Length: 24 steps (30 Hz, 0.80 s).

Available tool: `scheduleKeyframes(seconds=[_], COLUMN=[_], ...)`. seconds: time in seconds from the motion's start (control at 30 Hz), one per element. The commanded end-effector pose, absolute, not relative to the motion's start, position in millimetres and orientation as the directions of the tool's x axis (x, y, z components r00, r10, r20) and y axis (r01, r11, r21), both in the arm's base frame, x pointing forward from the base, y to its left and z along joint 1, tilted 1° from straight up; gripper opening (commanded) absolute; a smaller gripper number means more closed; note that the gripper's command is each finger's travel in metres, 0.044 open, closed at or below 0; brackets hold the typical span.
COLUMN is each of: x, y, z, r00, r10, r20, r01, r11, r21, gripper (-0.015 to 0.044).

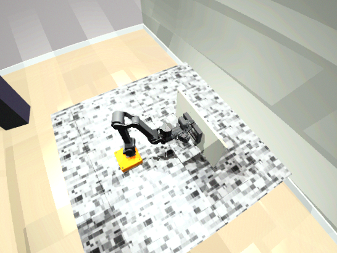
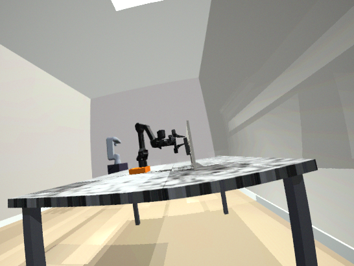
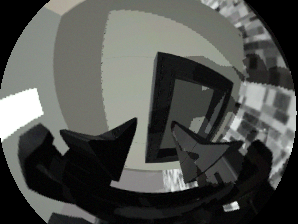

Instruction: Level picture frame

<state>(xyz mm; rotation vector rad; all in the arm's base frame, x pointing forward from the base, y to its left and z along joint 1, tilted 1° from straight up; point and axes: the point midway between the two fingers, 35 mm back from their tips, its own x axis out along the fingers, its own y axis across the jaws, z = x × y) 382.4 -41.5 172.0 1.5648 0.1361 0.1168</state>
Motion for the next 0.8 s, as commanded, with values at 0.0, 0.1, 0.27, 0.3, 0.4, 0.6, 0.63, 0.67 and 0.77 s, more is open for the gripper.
scheduleKeyframes(seconds=[0.0, 0.1, 0.27, 0.3, 0.4, 0.6, 0.63, 0.67, 0.77], x=[367, 332, 286, 284, 292, 255, 248, 240, 217], y=[-46, -54, -57, -57, -60, -81, -84, -85, -86], z=[174, 174, 167, 167, 170, 188, 191, 194, 202], r00=[0.987, 0.987, 0.987, 0.987, 0.988, 0.988, 0.988, 0.988, 0.987], r10=[0.161, 0.161, 0.159, 0.159, 0.153, 0.156, 0.156, 0.157, 0.158], r20=[-0.01, -0.005, 0.0, 0.001, -0.001, -0.009, -0.009, -0.01, -0.011], r01=[0.014, 0.017, 0.022, 0.022, 0.02, 0.028, 0.029, 0.03, 0.032], r11=[-0.022, -0.071, -0.138, -0.14, -0.121, -0.125, -0.126, -0.127, -0.132], r21=[1.0, 0.997, 0.99, 0.99, 0.992, 0.992, 0.992, 0.991, 0.991], gripper=[0.026, 0.026, 0.026, 0.026, 0.026, 0.026, 0.026, 0.026, 0.026])
